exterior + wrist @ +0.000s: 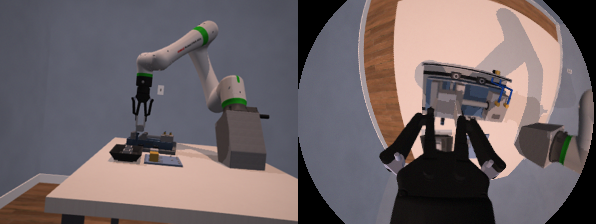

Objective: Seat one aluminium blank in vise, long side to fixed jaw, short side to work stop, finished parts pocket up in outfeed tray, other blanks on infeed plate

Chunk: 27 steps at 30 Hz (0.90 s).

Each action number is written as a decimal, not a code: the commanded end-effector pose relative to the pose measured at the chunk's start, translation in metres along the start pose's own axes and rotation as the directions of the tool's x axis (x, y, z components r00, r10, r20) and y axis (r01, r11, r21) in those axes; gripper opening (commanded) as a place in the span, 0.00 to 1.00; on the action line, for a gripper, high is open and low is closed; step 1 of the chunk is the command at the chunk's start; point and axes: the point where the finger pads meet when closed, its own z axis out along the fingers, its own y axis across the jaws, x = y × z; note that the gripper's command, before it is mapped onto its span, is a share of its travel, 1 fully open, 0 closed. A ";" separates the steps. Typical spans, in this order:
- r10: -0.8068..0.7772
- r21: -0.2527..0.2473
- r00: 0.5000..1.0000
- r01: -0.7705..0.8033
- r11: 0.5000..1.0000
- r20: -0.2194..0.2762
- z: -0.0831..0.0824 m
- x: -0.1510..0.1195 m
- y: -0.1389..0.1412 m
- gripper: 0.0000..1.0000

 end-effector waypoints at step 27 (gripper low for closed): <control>0.000 0.000 1.000 0.000 1.000 0.000 0.004 0.000 0.000 0.00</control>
